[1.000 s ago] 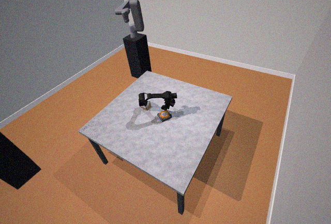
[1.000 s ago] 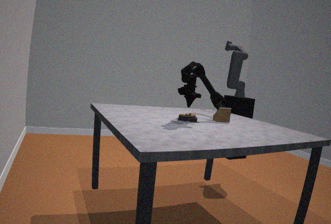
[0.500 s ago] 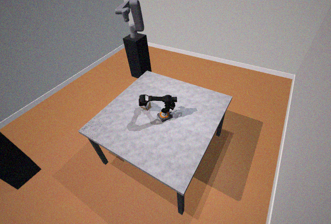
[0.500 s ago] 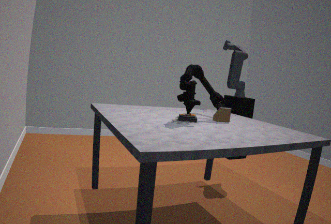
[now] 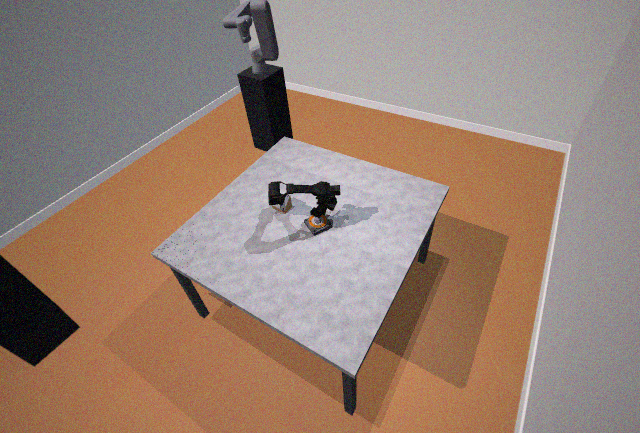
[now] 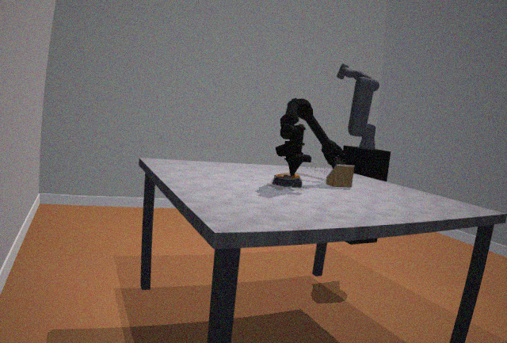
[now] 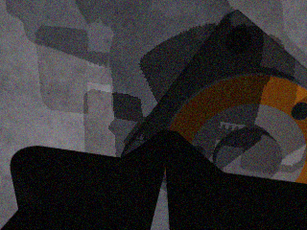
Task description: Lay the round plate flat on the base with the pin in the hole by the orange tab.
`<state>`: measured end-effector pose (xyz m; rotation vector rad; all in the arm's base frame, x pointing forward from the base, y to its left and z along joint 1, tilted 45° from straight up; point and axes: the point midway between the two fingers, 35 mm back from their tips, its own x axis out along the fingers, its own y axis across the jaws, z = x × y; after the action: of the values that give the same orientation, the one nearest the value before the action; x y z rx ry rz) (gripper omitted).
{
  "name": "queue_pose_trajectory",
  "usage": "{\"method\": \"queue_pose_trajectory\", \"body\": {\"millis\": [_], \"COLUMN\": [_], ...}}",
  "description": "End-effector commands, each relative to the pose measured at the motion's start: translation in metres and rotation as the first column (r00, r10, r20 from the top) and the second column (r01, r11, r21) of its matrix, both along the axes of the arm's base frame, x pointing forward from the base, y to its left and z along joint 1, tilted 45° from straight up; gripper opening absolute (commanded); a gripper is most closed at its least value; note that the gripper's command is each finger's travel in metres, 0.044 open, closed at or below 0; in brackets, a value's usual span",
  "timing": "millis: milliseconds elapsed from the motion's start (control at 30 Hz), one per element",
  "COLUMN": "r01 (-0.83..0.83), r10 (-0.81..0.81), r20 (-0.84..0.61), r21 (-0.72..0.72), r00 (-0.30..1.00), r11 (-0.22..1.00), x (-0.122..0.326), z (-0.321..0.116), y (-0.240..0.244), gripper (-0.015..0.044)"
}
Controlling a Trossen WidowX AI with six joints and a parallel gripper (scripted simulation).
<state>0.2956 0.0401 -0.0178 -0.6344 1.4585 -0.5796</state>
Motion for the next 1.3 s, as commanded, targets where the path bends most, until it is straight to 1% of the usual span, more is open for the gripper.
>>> {"method": "queue_pose_trajectory", "body": {"millis": [0,967,1267], "r01": [0.008,0.008,0.008], "r10": [-0.008,-0.008,-0.008], "r20": [-0.004,-0.006,-0.007], "r21": [0.003,0.003,0.002], "r00": [1.000,1.000,1.000], "r11": [1.000,1.000,1.000], "x": [-0.007,-0.040,-0.045], "z": [-0.001,0.005,0.008], "y": [-0.001,-0.006,-0.008], "gripper": [0.0000,0.0000,0.0000]}}
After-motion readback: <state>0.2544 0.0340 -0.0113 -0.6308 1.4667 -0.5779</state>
